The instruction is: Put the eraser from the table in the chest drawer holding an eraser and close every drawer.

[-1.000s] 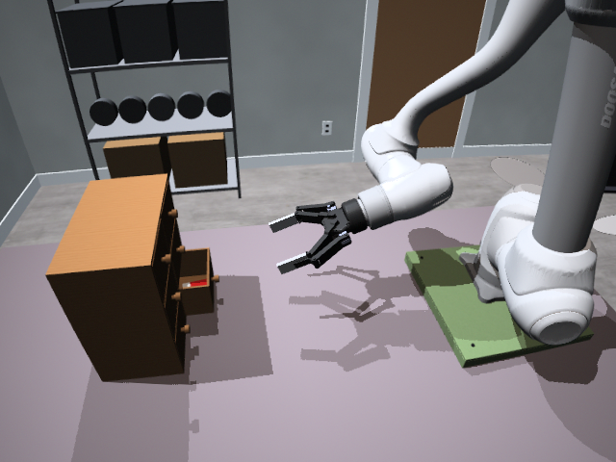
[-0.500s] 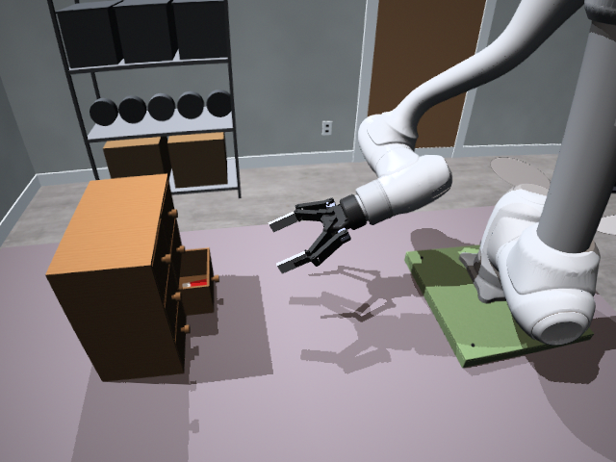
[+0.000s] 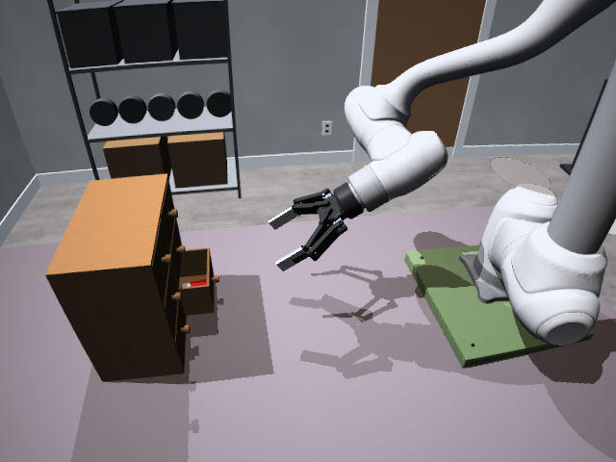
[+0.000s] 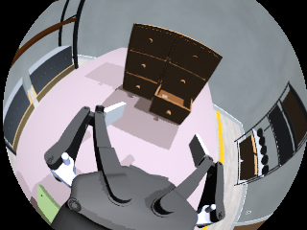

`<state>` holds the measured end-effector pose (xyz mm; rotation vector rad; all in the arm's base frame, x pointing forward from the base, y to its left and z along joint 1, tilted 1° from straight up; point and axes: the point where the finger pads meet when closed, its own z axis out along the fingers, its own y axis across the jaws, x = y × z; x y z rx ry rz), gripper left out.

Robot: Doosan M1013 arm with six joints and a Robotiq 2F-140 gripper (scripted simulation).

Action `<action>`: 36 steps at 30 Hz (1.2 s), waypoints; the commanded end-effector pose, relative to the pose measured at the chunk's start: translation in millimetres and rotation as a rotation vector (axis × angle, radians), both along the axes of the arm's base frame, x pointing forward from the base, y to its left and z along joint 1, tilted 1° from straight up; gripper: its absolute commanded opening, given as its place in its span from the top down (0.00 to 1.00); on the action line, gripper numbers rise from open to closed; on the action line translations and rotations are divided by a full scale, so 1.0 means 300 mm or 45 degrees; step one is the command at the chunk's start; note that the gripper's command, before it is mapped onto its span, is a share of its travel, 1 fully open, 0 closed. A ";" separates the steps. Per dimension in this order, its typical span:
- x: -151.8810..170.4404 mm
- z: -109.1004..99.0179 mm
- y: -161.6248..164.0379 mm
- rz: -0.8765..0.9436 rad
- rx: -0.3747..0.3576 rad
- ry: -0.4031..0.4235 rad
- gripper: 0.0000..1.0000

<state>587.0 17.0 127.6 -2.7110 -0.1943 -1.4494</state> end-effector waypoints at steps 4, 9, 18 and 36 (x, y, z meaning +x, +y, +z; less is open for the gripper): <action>0.000 0.007 0.007 0.013 -0.005 0.130 0.00; 0.001 0.011 0.006 0.012 -0.011 0.166 0.00; 0.000 0.018 0.008 0.014 -0.022 0.251 0.00; 0.002 0.031 0.006 0.012 -0.044 0.390 0.00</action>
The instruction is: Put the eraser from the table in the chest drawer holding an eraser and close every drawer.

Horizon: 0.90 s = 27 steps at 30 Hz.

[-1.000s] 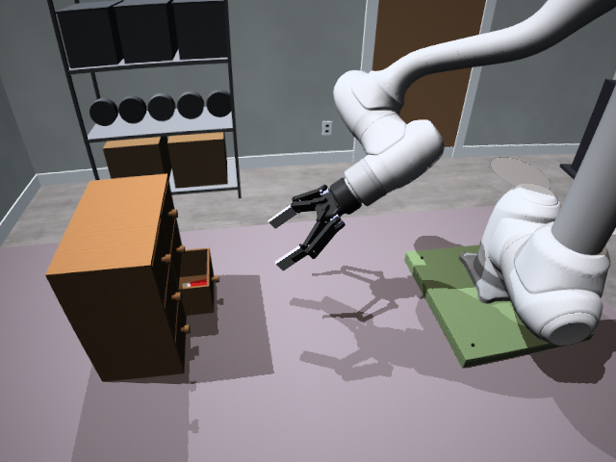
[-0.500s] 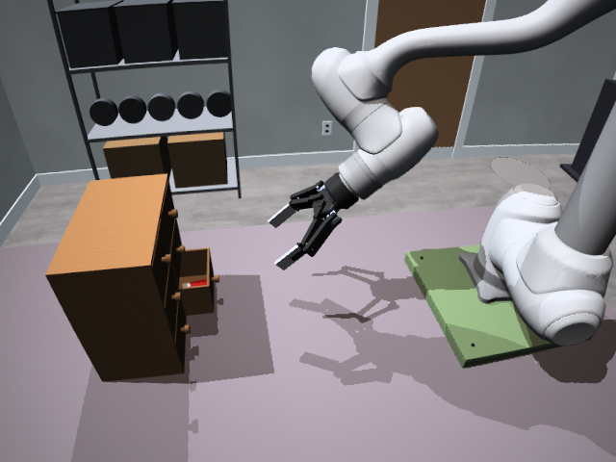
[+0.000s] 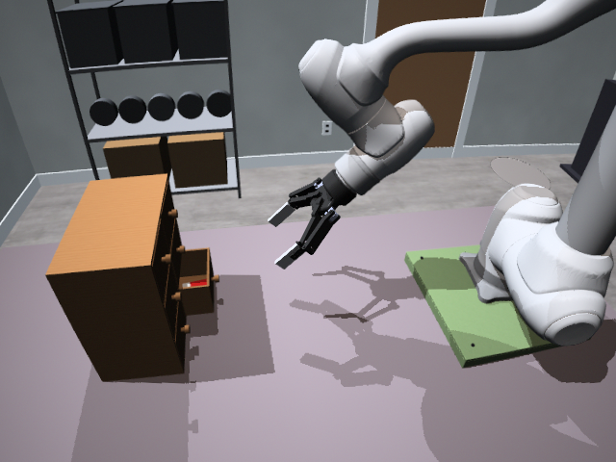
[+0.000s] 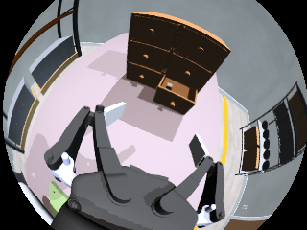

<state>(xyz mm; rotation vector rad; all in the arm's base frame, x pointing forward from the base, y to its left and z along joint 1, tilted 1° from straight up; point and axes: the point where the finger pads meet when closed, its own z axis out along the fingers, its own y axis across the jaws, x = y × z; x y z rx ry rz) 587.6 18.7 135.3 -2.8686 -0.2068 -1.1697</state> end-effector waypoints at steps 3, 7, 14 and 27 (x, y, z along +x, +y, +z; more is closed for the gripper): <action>0.000 0.009 0.001 0.016 0.003 0.166 0.00; 0.000 0.011 0.000 0.014 -0.002 0.193 0.00; 0.000 0.024 -0.001 0.013 -0.024 0.347 0.00; 0.001 0.056 -0.002 0.030 -0.049 0.617 0.00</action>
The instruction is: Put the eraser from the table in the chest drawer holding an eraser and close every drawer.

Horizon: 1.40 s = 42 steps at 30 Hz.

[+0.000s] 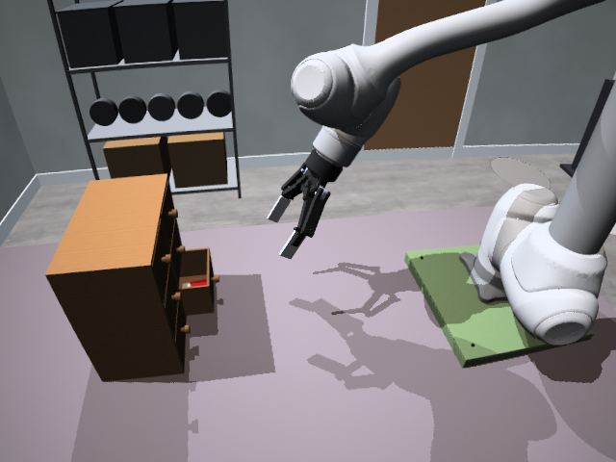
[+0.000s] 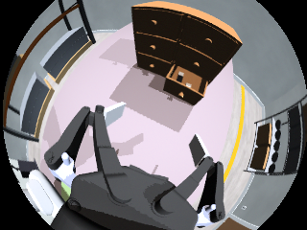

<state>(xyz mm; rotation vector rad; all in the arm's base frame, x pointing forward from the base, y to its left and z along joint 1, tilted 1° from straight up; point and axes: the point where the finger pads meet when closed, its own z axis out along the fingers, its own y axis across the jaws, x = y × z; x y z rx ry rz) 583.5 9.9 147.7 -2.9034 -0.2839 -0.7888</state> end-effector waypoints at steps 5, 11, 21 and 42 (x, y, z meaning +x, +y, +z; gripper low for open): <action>0.014 0.025 0.027 -0.056 -0.159 0.477 0.00; 0.015 0.033 0.027 -0.058 -0.191 0.612 0.00; 0.015 0.039 0.027 -0.056 -0.202 0.675 0.00; 0.015 0.040 0.027 -0.056 -0.204 0.685 0.00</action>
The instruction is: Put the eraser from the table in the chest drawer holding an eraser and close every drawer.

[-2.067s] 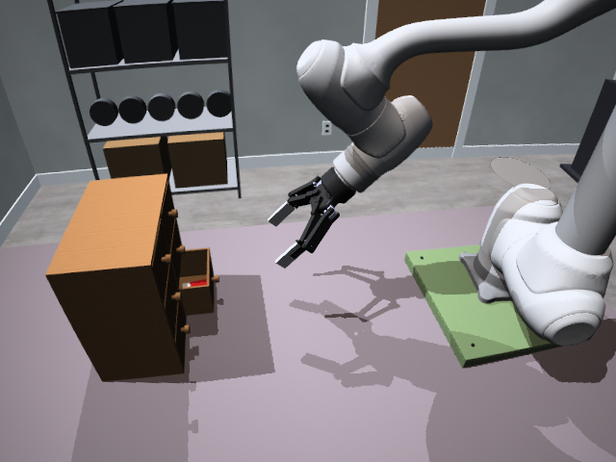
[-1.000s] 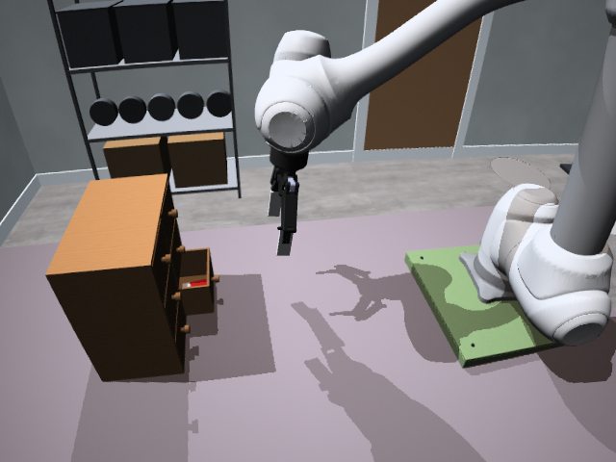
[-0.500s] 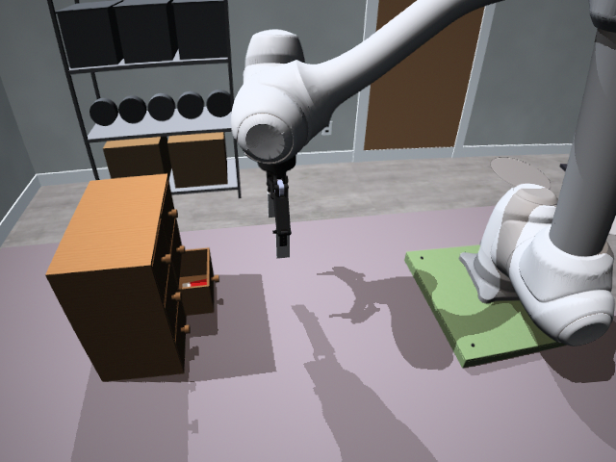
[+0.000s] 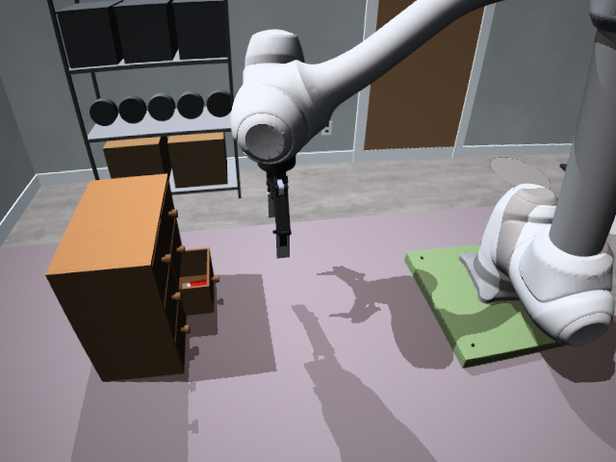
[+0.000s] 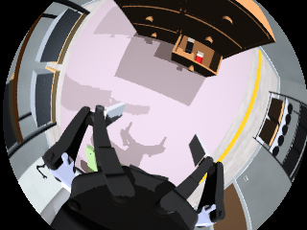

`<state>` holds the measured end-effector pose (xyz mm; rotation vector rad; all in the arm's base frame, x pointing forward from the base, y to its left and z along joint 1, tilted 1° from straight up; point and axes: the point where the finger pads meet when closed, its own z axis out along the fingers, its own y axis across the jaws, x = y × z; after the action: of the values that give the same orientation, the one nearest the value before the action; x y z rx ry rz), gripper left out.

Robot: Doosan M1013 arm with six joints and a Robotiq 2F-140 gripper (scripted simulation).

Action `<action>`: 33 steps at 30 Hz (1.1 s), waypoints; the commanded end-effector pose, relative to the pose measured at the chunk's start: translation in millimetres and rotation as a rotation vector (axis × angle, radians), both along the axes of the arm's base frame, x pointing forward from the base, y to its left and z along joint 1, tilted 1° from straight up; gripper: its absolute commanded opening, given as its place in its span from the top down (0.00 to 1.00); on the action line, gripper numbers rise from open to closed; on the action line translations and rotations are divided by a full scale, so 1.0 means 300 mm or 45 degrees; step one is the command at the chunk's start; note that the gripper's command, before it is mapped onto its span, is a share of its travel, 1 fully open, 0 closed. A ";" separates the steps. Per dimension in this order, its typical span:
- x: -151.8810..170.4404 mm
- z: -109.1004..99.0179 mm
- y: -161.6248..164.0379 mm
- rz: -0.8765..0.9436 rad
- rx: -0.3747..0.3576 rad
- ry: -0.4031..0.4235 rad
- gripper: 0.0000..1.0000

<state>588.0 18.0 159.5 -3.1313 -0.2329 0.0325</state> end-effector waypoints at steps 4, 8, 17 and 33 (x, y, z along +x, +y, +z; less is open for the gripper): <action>-0.109 0.093 -0.063 0.000 0.000 0.000 0.00; -0.224 0.176 -0.118 0.000 0.000 0.000 0.00; -0.285 0.214 -0.143 0.000 0.002 -0.010 0.00; -0.208 0.135 -0.131 -0.001 0.055 -0.367 0.00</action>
<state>517.3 -23.1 209.2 -3.1103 -0.2272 -0.2591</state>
